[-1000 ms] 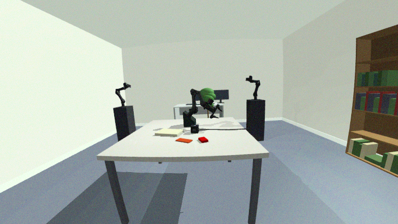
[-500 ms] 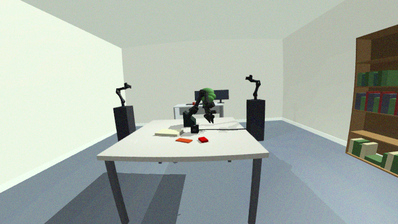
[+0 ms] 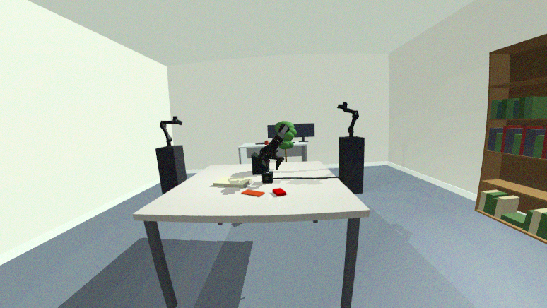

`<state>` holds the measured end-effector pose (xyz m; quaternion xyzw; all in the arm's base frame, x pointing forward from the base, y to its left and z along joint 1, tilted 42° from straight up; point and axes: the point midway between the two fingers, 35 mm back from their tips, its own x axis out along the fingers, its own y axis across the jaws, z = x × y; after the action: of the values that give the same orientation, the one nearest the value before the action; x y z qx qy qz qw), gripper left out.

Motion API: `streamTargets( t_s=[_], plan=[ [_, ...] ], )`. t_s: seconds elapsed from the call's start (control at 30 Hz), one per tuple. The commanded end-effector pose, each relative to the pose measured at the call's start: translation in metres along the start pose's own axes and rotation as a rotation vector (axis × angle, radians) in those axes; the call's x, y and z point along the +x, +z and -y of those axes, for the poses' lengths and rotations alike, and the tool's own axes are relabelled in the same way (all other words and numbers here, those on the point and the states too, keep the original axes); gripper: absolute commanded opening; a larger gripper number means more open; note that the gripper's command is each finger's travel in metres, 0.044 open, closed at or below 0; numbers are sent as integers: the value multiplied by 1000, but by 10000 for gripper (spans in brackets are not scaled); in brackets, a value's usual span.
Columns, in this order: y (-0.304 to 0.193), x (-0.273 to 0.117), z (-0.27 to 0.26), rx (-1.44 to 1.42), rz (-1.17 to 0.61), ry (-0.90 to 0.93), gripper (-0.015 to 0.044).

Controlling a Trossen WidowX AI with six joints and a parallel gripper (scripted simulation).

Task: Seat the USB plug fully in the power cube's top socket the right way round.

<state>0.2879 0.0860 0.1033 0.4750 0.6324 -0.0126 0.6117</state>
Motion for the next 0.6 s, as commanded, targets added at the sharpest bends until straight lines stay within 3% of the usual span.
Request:
streamTargets(
  t_s=[0.0,0.57],
  plan=[
    [35,-29,37,989,-134,-107,440],
    [34,-26,38,995,-135,-107,440]
  ],
)
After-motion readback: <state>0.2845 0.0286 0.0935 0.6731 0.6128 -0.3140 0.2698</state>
